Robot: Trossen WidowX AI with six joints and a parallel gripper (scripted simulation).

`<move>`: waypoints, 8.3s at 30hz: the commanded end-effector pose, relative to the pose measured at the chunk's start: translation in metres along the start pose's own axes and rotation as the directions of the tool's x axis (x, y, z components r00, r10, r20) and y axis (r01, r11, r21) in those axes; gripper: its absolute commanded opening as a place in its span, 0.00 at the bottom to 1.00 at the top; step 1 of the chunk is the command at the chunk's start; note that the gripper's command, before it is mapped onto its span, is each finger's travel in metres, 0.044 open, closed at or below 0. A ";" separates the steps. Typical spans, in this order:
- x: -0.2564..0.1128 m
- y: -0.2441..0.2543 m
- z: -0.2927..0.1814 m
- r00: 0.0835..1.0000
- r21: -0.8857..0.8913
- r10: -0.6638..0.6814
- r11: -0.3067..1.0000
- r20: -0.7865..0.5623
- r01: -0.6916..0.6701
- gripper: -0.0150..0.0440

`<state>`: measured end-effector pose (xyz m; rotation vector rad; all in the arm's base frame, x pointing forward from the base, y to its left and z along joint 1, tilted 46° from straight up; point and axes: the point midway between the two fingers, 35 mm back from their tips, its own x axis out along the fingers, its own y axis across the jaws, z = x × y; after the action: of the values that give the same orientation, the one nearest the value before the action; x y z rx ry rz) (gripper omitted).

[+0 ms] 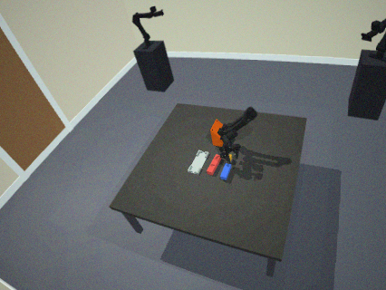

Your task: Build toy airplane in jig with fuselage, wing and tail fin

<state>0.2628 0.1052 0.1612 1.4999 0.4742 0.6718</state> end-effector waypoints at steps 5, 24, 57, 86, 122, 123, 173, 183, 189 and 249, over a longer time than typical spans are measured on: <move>0.026 -0.025 0.024 0.988 -0.059 -0.153 0.987 -0.005 0.152 1.00; 0.070 -0.042 0.065 0.750 -0.399 -0.623 0.760 -0.222 0.513 1.00; 0.021 0.027 0.020 0.396 -0.473 -0.725 0.676 -0.563 0.565 1.00; -0.062 -0.140 0.055 0.393 -0.475 -0.728 0.672 -0.562 0.568 1.00; -0.041 -0.180 0.025 0.393 -0.474 -0.727 0.673 -0.562 0.567 1.00; -0.040 -0.181 0.024 0.394 -0.474 -0.727 0.674 -0.562 0.567 1.00; -0.062 -0.139 0.067 0.386 -0.480 -0.738 0.661 -0.553 0.577 0.25; -0.076 -0.115 0.082 0.387 -0.479 -0.735 0.664 -0.556 0.574 0.25; -0.085 -0.099 0.090 0.390 -0.477 -0.732 0.668 -0.559 0.571 0.25; -0.143 -0.234 0.119 0.390 -0.572 -0.733 0.679 -0.557 0.461 0.34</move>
<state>0.2638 -0.0646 -0.0809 0.5345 1.4377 0.7023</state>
